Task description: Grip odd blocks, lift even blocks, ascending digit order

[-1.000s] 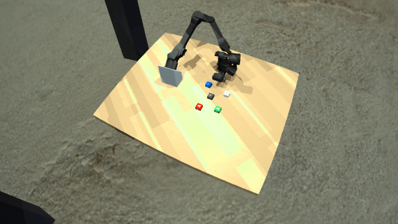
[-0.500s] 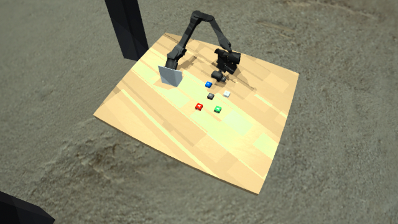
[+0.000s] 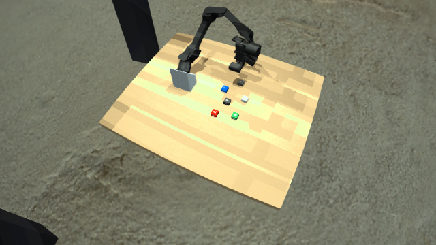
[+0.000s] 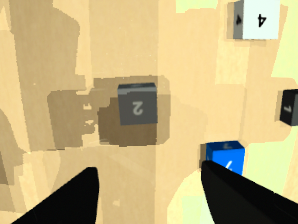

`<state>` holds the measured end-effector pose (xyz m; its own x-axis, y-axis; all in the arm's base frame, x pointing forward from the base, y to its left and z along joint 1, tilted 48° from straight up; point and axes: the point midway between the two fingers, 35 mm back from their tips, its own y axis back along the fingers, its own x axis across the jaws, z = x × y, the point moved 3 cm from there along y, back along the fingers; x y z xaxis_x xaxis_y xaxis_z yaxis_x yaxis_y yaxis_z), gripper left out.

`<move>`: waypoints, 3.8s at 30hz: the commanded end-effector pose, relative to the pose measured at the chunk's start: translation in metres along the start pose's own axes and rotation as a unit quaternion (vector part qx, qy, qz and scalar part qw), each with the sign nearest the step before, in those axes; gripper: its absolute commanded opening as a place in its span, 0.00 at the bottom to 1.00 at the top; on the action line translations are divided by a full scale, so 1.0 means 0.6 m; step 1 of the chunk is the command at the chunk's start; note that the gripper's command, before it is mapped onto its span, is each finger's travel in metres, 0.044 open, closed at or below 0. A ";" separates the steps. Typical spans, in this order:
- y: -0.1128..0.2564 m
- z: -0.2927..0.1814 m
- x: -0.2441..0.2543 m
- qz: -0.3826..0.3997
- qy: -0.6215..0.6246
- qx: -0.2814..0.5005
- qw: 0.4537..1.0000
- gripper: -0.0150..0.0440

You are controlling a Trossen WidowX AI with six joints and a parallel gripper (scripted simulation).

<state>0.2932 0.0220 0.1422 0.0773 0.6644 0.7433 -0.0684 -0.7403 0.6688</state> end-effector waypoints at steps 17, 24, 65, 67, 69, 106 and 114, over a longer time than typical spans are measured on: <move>0.019 0.107 -0.117 -0.005 0.008 0.001 1.000 0.46; 0.016 0.135 -0.168 -0.004 0.008 0.001 1.000 0.46; -0.179 0.134 -0.168 -0.001 0.008 0.001 1.000 0.75; -0.179 0.134 -0.168 -0.001 0.008 0.001 1.000 0.67; -0.179 0.134 -0.168 -0.001 0.008 0.001 1.000 0.58; -0.179 0.134 -0.168 -0.001 0.008 0.001 1.000 0.46; -0.172 0.135 -0.168 -0.002 0.008 0.001 1.000 0.46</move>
<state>0.3730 0.0257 -0.0045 0.0592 0.6713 0.7388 -0.0670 -0.7358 0.6739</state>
